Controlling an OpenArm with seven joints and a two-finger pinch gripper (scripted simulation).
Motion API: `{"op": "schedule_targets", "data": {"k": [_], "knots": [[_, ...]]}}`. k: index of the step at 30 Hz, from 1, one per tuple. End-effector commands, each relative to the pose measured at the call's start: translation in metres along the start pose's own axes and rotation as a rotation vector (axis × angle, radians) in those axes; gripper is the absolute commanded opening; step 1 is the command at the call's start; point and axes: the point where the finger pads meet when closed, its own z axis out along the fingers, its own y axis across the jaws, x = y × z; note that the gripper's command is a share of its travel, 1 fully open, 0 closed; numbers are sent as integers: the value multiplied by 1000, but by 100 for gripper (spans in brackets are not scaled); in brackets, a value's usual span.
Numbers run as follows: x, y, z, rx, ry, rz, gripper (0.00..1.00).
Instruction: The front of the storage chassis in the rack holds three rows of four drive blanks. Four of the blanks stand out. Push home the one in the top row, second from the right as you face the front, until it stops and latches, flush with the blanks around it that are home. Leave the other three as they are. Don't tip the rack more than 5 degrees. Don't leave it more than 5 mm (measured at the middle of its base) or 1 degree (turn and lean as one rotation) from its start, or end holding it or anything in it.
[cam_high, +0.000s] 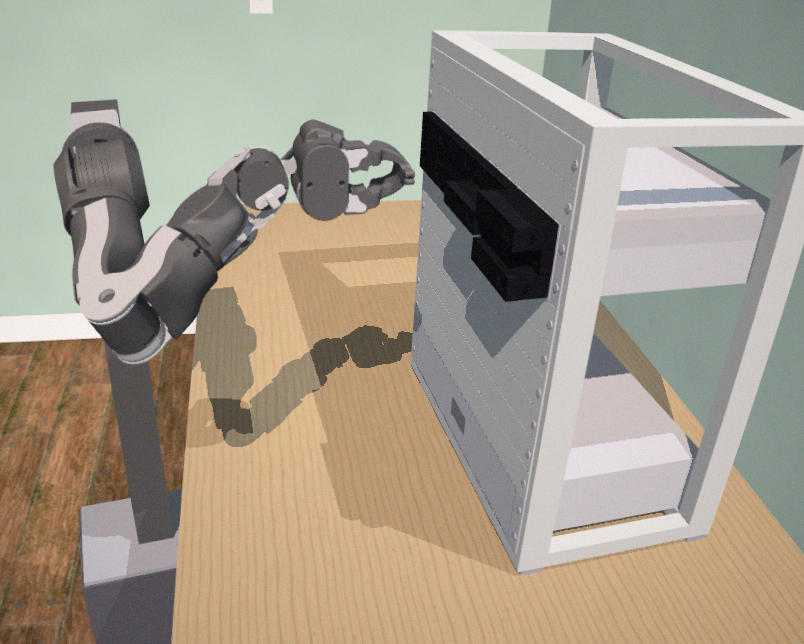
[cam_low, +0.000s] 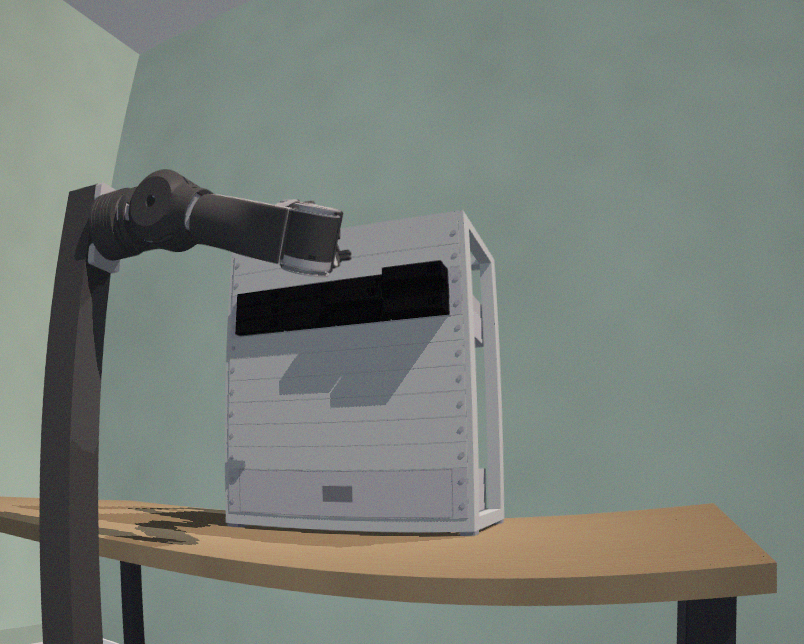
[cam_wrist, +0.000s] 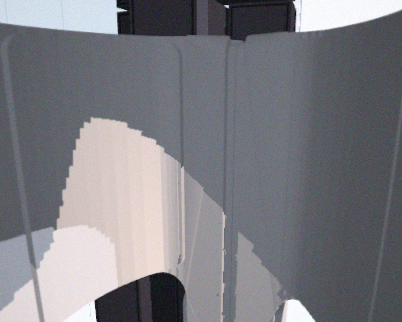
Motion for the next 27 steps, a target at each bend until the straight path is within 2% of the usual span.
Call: {"op": "schedule_targets", "data": {"k": [1,21,27], "knots": [[0,1,-1,-1,-2,2,0],[0,1,-9,-1,-2,2,0],[-1,-1,-26,9,1,2,0]]}}
